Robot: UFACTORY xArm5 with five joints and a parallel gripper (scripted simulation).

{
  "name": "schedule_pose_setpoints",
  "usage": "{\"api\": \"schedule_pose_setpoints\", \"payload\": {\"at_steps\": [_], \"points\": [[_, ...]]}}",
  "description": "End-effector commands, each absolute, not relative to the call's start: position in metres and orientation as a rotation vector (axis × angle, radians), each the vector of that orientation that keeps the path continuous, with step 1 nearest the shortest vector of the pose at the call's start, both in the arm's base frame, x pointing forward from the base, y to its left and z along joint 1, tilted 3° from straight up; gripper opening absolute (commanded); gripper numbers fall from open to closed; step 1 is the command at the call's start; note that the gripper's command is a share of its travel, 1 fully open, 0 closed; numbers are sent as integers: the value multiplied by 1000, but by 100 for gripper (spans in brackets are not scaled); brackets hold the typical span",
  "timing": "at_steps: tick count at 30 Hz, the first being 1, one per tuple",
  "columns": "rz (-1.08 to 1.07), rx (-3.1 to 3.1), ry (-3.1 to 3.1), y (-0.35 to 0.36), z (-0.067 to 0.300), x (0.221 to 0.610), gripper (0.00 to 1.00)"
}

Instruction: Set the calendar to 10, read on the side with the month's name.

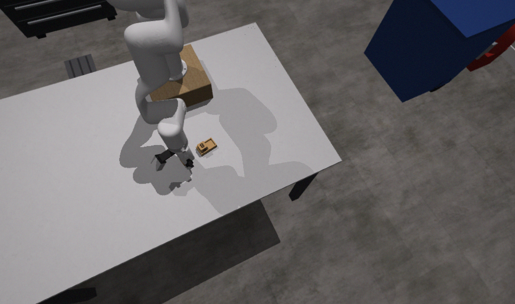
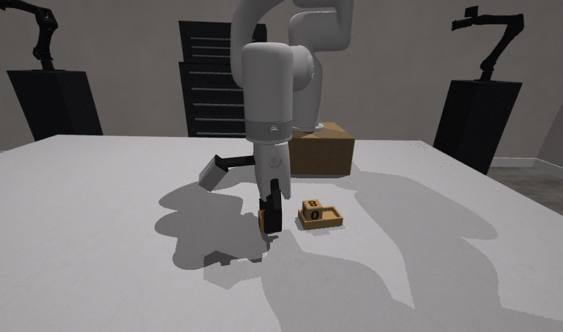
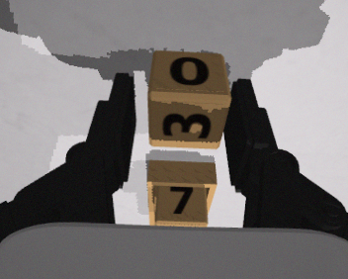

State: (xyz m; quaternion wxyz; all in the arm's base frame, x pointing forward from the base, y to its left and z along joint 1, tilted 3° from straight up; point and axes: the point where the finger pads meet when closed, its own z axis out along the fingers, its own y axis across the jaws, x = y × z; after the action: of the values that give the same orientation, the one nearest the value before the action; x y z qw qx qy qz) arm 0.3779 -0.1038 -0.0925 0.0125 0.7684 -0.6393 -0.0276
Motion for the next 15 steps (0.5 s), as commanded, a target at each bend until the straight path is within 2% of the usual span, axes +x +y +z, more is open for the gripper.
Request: {"api": "schedule_pose_setpoints", "payload": {"at_steps": [1, 10, 11, 15], "points": [[-81, 2396, -1993, -104, -92, 379, 49], [-81, 2396, -1993, -104, -92, 379, 49], [-81, 2396, -1993, -104, -92, 379, 29], [-81, 2396, -1993, -104, -92, 379, 29]]}}
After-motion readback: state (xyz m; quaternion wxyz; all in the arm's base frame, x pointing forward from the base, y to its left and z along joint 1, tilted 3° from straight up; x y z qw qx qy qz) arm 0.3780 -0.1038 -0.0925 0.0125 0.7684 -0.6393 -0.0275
